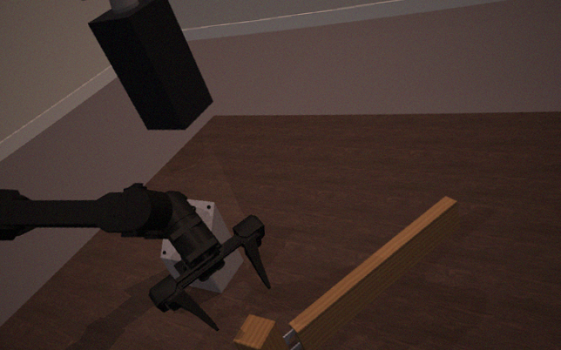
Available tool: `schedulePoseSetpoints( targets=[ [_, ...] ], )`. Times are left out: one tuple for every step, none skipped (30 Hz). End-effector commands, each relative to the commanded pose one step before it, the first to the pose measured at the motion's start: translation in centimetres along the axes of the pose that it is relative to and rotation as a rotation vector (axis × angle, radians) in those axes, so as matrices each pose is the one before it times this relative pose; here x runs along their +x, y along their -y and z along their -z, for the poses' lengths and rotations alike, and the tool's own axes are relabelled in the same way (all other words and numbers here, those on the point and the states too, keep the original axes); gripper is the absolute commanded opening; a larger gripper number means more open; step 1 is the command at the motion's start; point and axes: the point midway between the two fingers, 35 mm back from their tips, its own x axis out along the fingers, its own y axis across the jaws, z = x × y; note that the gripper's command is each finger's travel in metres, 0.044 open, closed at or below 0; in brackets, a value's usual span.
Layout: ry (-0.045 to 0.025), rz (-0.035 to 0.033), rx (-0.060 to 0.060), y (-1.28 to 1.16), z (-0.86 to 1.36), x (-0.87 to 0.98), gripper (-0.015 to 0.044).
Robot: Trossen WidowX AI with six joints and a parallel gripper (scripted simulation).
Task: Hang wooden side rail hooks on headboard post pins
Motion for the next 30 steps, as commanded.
schedulePoseSetpoints(
  targets=[
    [0.10421, -0.00368, -0.0221, 1.527, -4.341, -0.639, 0.0440],
    [0.02252, -0.00384, -0.0060, 0.271, -0.968, -0.087, 0.0440],
    [0.01707, -0.00357, -0.0047, 0.193, -0.751, -0.059, 0.0440],
    [0.01201, -0.00286, -0.0032, 0.128, -0.537, -0.035, 0.0440],
    [0.01055, -0.00250, 0.0004, 0.095, -0.460, 0.016, 0.0440],
    [0.01511, -0.00386, 0.0014, 0.124, -0.662, 0.034, 0.0440],
    [0.01953, -0.00565, 0.0017, 0.143, -0.870, 0.045, 0.0440],
    [0.02359, -0.00787, 0.0022, 0.143, -1.072, 0.057, 0.0440],
    [0.02231, -0.00855, 0.0018, 0.106, -1.039, 0.058, 0.0440],
    [0.02411, -0.01054, 0.0017, 0.080, -1.154, 0.065, 0.0440],
    [0.01692, -0.00827, 0.0010, 0.033, -0.831, 0.051, 0.0440],
    [0.00991, -0.00520, 0.0005, 0.010, -0.496, 0.033, 0.0440],
    [0.00326, -0.00177, 0.0002, 0.002, -0.165, 0.011, 0.0440],
    [0.00000, 0.00000, 0.0000, 0.000, 0.000, 0.000, 0.0440],
    [0.00000, 0.00000, 0.0000, 0.000, 0.000, 0.000, 0.0440],
    [0.00000, 0.00000, 0.0000, 0.000, 0.000, 0.000, 0.0440],
    [0.00000, 0.00000, 0.0000, 0.000, 0.000, 0.000, 0.0440],
    [0.00000, 0.00000, 0.0000, 0.000, 0.000, 0.000, 0.0440],
    [0.00000, 0.00000, 0.0000, 0.000, 0.000, 0.000, 0.0440],
    [0.00000, 0.00000, 0.0000, 0.000, 0.000, 0.000, 0.0440],
    [0.00000, 0.00000, 0.0000, 0.000, 0.000, 0.000, 0.0440],
    [0.00000, 0.00000, 0.0000, 0.000, 0.000, 0.000, 0.0440],
    [0.00000, 0.00000, 0.0000, 0.000, 0.000, 0.000, 0.0440],
    [0.00000, 0.00000, 0.0000, 0.000, 0.000, 0.000, 0.0440],
    [0.00000, 0.00000, 0.0000, 0.000, 0.000, 0.000, 0.0440],
    [0.00000, 0.00000, 0.0000, 0.000, 0.000, 0.000, 0.0440],
    [0.00000, 0.00000, 0.0000, 0.000, 0.000, 0.000, 0.0440],
    [0.00000, 0.00000, 0.0000, 0.000, 0.000, 0.000, 0.0440],
    [0.00000, 0.00000, 0.0000, 0.000, 0.000, 0.000, 0.0440],
    [0.00000, 0.00000, 0.0000, 0.000, 0.000, 0.000, 0.0440]
  ],
)
